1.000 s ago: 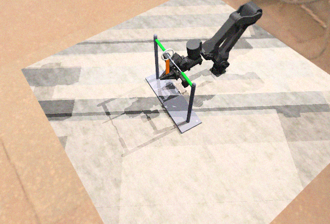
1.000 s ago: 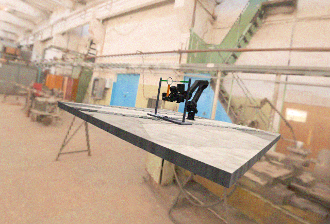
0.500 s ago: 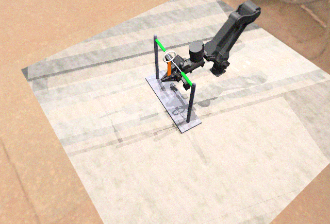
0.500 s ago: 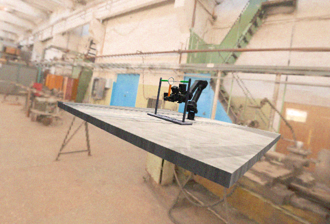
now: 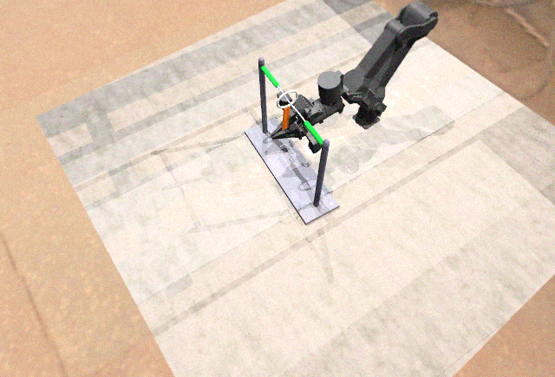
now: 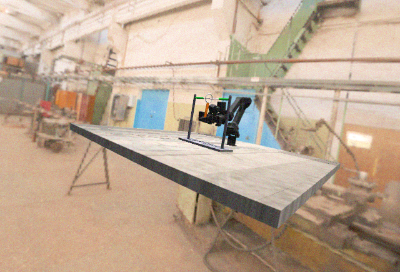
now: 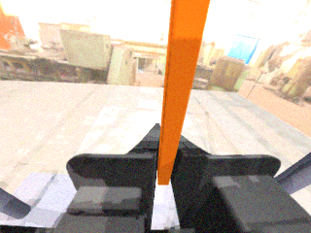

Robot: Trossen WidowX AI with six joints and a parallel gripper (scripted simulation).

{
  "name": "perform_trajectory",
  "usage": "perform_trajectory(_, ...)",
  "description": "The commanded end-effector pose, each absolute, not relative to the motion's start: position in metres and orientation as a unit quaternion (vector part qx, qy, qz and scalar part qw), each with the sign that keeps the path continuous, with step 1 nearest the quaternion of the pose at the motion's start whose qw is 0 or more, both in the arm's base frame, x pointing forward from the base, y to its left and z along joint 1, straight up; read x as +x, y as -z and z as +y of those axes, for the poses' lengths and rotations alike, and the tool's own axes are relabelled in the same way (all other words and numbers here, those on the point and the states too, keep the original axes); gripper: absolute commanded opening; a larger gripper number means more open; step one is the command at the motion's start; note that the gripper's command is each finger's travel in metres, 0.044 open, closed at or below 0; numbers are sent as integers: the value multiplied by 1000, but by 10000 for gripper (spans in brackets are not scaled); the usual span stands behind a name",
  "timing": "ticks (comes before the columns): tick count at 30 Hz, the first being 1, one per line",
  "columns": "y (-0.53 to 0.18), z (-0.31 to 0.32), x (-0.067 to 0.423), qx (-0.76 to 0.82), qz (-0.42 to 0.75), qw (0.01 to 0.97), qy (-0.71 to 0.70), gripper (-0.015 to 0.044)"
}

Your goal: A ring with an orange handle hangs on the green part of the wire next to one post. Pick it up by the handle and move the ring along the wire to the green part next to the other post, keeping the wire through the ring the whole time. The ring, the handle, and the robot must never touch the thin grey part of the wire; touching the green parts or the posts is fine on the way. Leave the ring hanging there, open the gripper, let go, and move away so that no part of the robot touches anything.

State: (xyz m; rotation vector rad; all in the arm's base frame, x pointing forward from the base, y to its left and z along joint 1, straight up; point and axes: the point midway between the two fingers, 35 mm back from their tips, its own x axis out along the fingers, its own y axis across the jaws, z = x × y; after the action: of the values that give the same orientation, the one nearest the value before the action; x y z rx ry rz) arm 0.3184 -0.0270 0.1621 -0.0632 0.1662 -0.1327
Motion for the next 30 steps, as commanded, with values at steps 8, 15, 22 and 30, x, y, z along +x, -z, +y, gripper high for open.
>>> perform_trajectory(8,-160,-19,319,-49,85,994,41,-150)
perform_trajectory(15,-158,-9,320,-32,85,995,36,-150)
perform_trajectory(22,-157,7,321,3,84,996,37,-150)
perform_trajectory(30,-159,24,322,41,82,995,43,-150)
